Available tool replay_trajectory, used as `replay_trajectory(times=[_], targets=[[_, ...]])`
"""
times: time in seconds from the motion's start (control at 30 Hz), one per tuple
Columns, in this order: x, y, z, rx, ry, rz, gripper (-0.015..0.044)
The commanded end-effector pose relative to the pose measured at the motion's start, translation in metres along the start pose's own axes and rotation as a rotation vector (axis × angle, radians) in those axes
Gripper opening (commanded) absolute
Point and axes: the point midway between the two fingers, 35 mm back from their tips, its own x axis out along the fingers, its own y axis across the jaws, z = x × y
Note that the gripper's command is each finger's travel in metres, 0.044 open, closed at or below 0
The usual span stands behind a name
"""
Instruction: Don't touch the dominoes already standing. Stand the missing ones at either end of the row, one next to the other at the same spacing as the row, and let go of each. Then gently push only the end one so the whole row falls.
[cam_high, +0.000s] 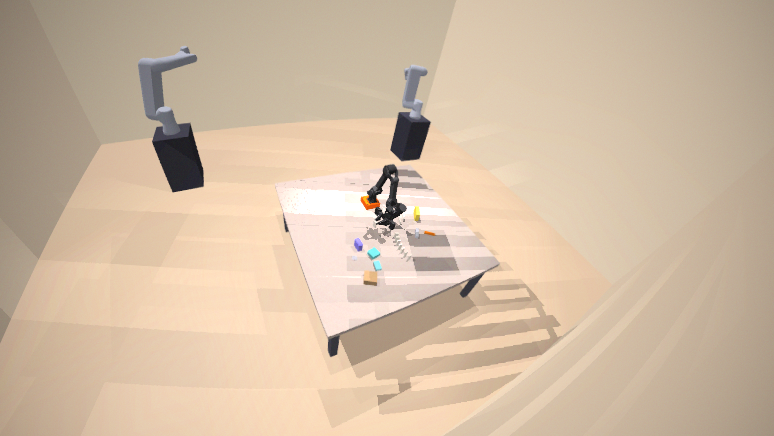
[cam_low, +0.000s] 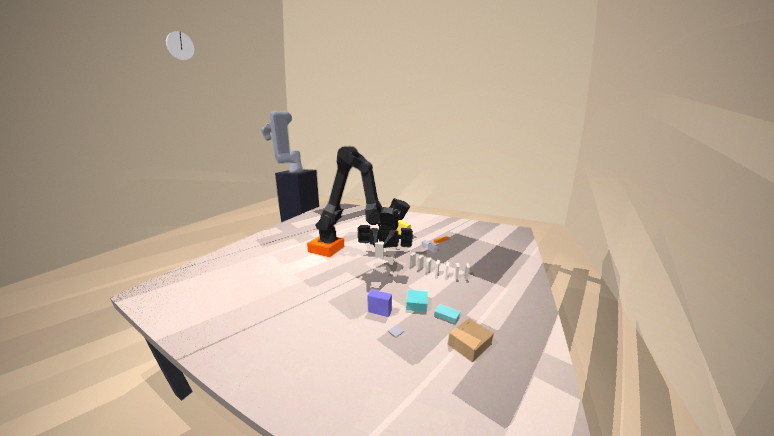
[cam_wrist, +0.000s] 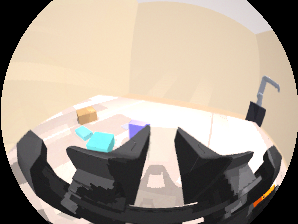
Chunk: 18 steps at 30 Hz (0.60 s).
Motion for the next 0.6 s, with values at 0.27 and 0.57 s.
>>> replay_trajectory(times=[0.27,0.57], targets=[[0.001,0.002,-0.033,0.004,-0.001,-0.001,0.0107],[0.002,0.000,-0.058,0.002,0.000,0.000,0.0107]])
